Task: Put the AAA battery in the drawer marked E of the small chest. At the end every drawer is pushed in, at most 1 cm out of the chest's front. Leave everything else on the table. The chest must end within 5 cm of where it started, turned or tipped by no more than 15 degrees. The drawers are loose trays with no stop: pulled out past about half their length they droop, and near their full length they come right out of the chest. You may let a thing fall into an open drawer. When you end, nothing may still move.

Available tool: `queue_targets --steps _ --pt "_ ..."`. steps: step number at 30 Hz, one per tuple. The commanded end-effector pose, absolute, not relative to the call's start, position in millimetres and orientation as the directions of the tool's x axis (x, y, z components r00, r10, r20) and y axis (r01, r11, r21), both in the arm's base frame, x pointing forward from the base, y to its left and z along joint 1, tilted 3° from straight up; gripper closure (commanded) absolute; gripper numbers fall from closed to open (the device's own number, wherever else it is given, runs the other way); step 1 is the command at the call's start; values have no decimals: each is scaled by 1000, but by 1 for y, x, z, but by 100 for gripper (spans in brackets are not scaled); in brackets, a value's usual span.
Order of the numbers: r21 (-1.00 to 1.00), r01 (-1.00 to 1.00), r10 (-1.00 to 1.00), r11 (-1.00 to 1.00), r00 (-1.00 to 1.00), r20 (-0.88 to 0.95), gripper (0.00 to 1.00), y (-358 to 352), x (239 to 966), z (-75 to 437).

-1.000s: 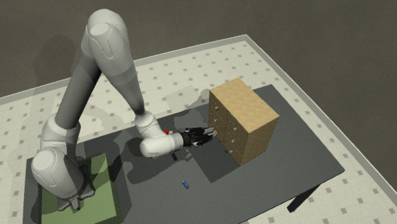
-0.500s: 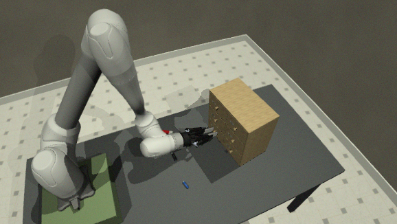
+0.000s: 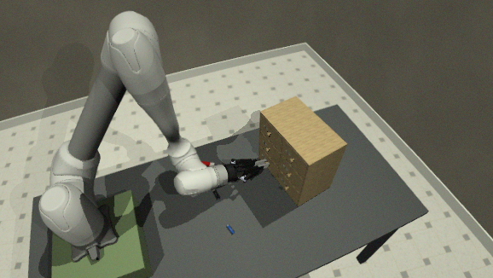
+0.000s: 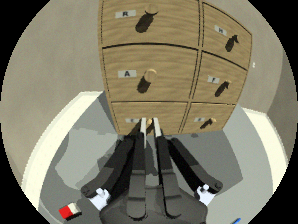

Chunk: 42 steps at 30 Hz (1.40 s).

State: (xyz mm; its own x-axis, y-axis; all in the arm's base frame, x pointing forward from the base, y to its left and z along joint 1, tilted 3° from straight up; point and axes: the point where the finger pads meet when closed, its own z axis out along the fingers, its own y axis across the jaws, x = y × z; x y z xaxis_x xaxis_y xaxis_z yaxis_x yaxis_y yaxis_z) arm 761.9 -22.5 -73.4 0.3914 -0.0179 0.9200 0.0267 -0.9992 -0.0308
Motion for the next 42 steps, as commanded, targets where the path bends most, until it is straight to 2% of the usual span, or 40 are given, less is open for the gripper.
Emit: queue_targets --steps 1,42 --pt "-31 27 -18 -999 391 920 92 -22 762 -73" --pt "-31 27 -18 -999 391 920 92 -23 752 -73"
